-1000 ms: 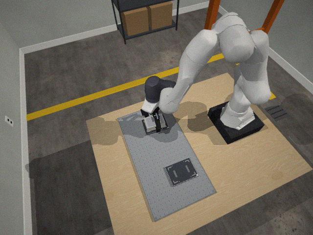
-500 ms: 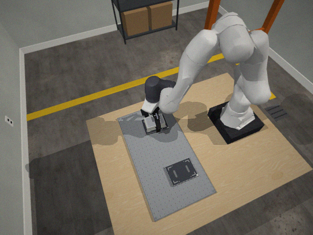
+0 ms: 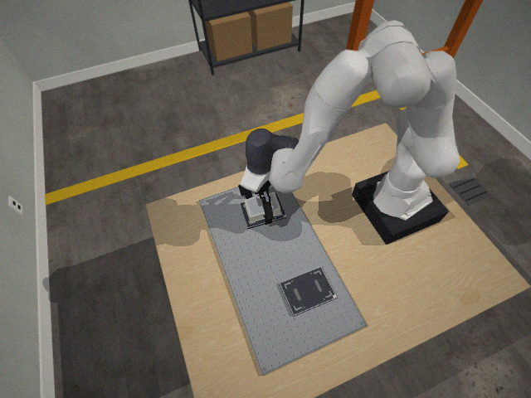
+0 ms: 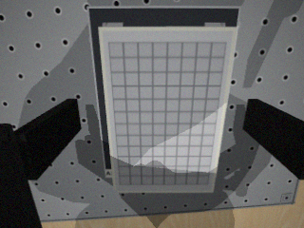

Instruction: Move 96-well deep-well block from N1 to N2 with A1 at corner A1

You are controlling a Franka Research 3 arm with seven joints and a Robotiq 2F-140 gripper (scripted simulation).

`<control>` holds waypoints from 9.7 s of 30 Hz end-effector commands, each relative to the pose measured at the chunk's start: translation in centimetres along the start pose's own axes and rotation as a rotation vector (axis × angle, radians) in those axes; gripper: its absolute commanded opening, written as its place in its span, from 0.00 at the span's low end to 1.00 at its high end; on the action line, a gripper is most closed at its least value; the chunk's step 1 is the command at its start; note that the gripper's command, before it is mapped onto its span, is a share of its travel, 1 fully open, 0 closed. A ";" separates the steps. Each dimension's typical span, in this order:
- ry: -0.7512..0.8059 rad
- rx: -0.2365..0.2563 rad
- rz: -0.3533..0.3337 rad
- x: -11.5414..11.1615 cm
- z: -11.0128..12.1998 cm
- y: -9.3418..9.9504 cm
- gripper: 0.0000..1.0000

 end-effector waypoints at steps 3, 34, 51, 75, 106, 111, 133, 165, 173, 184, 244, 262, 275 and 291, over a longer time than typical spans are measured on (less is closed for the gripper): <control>0.003 0.000 0.005 0.2 0.0 0.0 0.63; 0.003 0.000 0.005 0.2 0.0 0.1 0.61; 0.003 0.000 0.005 0.2 0.0 0.1 0.60; 0.003 0.000 0.005 0.2 0.0 3.5 0.60; 0.003 0.000 0.005 0.1 0.0 7.1 0.60; 0.003 0.000 0.005 0.1 0.0 7.1 0.60; 0.077 -0.001 0.005 -0.7 -3.2 7.0 0.60; 0.077 -0.001 0.005 -3.1 -12.5 7.0 0.60; 0.077 -0.001 0.005 -3.7 -14.5 7.0 0.60; 0.077 -0.001 0.005 -4.5 -17.7 7.0 0.60; 0.077 -0.001 0.005 -8.9 -34.8 7.0 0.60; 0.077 -0.001 0.005 -9.2 -35.2 7.0 0.60; 0.077 -0.001 0.005 -9.2 -35.1 7.0 0.60; 0.077 -0.001 0.005 -9.1 -35.1 5.8 0.60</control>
Point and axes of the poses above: the point where the finger pads meet when closed, its own y axis back along the fingers, its own z axis across the jaws, x = y × z, the point moved 6 cm from there along y, back along the fingers, and after that the axes turned 6 degrees about -y, right-handed, at the moved point
